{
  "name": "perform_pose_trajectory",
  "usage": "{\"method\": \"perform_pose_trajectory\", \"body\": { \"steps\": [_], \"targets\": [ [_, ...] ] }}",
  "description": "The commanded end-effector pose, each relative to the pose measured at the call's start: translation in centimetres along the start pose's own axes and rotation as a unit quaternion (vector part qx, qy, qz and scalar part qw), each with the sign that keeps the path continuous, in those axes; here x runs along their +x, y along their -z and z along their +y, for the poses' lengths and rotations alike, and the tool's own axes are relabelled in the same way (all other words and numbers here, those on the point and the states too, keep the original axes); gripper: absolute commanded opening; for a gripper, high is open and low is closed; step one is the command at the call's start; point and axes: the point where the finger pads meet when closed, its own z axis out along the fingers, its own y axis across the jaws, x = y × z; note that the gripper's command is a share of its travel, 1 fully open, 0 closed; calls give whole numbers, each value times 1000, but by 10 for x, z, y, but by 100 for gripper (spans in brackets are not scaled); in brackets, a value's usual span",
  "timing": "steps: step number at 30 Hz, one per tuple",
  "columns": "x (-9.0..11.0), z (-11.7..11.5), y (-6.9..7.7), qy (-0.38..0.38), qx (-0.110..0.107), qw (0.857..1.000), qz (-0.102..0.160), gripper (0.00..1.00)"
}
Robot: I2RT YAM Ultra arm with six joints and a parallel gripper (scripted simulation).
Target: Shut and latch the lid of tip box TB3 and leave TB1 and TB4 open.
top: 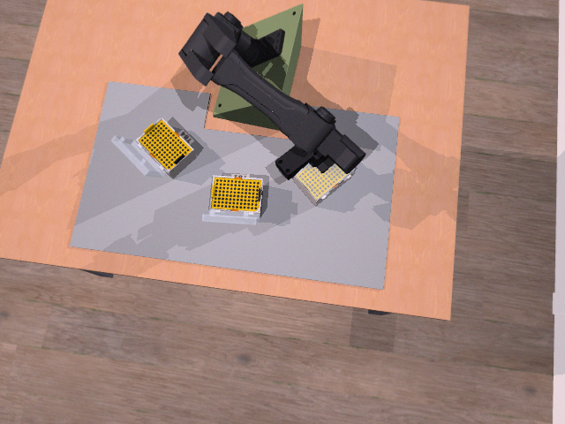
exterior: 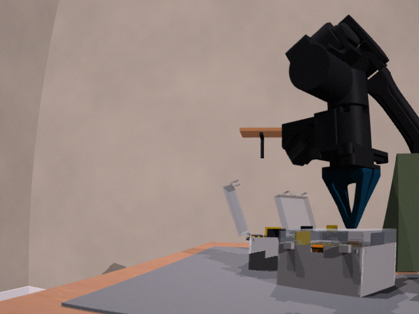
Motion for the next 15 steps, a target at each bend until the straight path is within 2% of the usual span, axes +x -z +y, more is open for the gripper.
{"method": "perform_pose_trajectory", "body": {
  "steps": [1,15],
  "targets": [
    [-1,2,8,-1,-5,1000,-3,0],
    [-1,1,28,-1,-5,1000,-3,0]
  ]
}}
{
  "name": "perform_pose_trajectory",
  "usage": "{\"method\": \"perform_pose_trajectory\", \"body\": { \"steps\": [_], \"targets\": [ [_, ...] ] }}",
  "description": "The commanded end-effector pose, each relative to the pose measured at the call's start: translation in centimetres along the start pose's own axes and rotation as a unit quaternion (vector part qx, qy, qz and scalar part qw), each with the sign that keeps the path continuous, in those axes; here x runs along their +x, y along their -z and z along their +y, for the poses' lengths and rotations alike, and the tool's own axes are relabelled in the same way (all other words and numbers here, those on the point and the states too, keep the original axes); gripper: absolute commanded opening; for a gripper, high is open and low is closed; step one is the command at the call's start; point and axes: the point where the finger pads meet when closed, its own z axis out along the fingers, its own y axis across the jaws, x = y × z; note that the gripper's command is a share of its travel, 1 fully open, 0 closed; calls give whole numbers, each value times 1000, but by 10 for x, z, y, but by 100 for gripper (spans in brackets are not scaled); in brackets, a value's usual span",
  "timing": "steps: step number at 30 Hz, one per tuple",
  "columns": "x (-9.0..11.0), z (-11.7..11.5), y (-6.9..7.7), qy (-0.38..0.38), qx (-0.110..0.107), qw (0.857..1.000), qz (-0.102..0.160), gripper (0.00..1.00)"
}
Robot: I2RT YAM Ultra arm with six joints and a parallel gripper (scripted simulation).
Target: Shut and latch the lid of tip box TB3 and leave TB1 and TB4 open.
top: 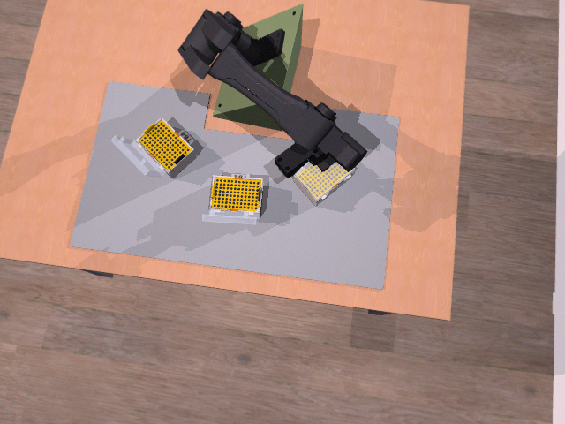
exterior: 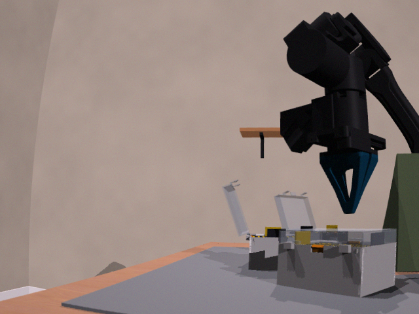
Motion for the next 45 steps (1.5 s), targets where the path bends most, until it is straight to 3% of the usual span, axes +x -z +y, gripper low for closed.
{"method": "perform_pose_trajectory", "body": {
  "steps": [1,17,45],
  "targets": [
    [1,-2,10,5,0,1000,-5,0],
    [1,-2,34,5,0,1000,-5,0],
    [1,-2,34,5,0,1000,-5,0]
  ]
}}
